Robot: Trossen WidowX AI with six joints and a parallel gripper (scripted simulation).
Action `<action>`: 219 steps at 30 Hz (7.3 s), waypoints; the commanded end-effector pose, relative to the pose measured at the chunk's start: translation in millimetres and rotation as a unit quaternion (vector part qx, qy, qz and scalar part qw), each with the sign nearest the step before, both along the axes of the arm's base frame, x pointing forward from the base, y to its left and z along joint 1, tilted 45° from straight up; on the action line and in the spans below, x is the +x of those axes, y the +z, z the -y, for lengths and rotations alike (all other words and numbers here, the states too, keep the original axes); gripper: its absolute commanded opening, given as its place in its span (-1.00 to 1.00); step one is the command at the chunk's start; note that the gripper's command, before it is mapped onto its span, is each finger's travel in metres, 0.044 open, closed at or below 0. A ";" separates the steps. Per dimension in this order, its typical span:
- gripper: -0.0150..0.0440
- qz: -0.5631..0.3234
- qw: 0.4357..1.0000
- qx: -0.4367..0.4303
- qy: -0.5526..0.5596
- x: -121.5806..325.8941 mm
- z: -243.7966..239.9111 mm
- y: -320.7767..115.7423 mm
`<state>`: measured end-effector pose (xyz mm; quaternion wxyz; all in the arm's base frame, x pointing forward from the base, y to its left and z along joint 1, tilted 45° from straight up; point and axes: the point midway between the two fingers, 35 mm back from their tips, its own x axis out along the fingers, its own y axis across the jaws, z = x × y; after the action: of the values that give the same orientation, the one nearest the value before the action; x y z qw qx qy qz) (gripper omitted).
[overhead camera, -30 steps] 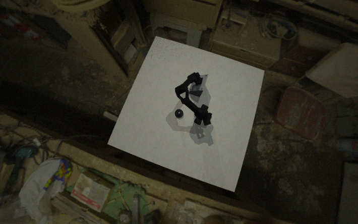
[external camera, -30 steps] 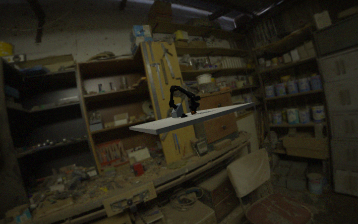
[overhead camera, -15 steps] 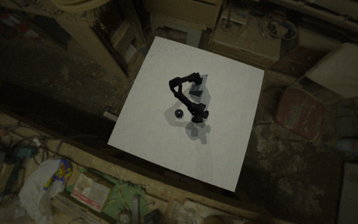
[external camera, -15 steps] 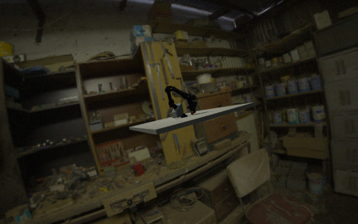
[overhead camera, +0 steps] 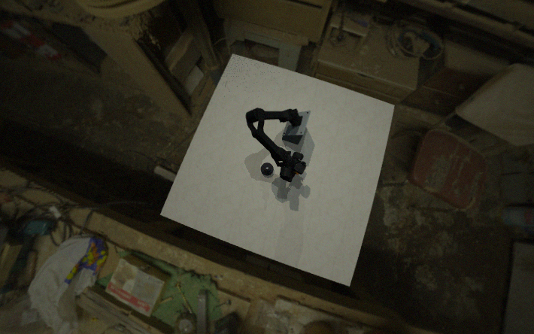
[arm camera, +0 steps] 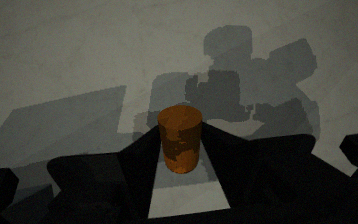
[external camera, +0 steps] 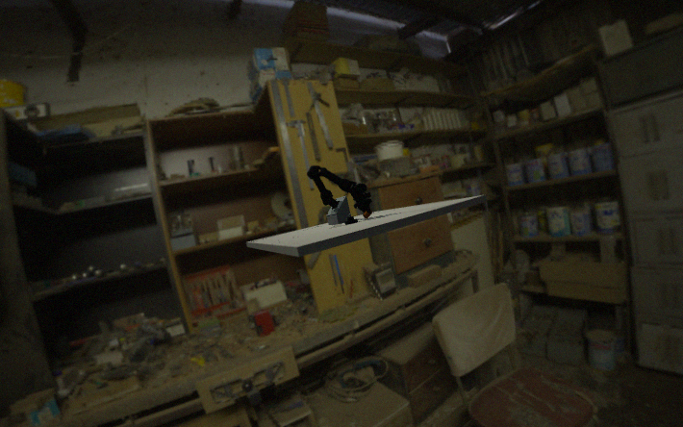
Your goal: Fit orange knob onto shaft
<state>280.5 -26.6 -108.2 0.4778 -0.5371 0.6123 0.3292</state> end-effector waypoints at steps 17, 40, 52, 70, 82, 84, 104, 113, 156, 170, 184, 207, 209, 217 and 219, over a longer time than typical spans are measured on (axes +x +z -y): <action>0.12 0.031 0.988 0.149 0.018 -5.6 14.5 14.7; 0.12 0.065 0.945 0.317 0.037 -11.8 34.9 24.6; 0.39 0.065 0.948 0.309 0.034 -11.8 34.5 25.2; 0.39 0.065 0.948 0.309 0.034 -11.8 34.5 25.2; 1.00 0.065 0.948 0.309 0.034 -11.8 34.5 25.2; 1.00 0.065 0.948 0.309 0.034 -11.8 34.5 25.2; 1.00 -0.080 0.994 0.053 -0.046 -17.0 -29.9 68.6; 1.00 -0.044 0.977 -0.209 -0.021 -1.3 -45.8 93.2; 1.00 0.020 0.970 -0.210 -0.121 -4.3 -4.5 51.0; 1.00 0.020 0.970 -0.210 -0.121 -4.7 11.4 34.4; 1.00 0.020 0.970 -0.211 -0.121 -7.0 27.5 18.8; 0.04 0.020 0.970 -0.212 -0.121 -9.3 37.2 10.0; 0.00 0.020 0.970 -0.212 -0.121 -9.3 37.2 10.0; -0.49 0.020 0.971 -0.207 -0.120 -0.4 14.9 28.1; -0.49 0.020 0.971 -0.206 -0.120 2.4 4.8 36.9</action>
<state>273.0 -48.2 -86.3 0.3934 -0.5527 0.7236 0.1275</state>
